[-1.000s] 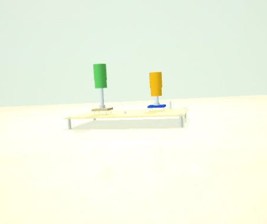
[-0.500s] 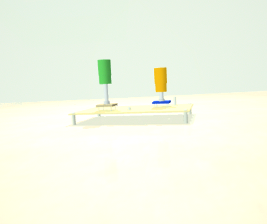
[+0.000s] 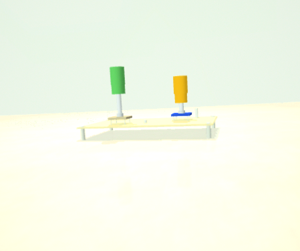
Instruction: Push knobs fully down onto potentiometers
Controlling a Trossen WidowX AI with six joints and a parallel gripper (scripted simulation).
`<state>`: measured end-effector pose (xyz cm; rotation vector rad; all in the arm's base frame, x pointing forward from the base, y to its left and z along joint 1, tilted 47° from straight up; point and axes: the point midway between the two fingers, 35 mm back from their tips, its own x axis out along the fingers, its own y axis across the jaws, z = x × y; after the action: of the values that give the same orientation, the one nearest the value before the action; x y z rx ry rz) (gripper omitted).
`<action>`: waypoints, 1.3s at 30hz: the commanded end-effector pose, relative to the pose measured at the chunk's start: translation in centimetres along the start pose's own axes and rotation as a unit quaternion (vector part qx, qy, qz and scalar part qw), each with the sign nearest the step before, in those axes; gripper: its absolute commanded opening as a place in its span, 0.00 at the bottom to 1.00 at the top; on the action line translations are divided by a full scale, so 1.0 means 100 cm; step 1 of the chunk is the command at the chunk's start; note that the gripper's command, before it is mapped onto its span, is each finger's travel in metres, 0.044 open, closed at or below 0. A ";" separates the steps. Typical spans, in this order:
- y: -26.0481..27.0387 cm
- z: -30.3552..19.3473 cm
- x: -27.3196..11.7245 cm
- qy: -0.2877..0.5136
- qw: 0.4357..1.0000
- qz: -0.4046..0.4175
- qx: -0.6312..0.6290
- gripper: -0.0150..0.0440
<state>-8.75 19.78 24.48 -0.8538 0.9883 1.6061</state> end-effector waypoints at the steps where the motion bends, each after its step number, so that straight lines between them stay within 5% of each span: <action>1: -0.024 0.008 0.007 0.011 0.998 -0.043 0.048 0.25; 21: -0.169 0.006 0.026 0.091 0.919 -0.242 0.297 0.25; 39: -0.294 -0.068 0.018 0.202 0.778 -0.358 0.476 0.25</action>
<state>17.84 19.79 15.19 -0.6988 1.3291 0.2524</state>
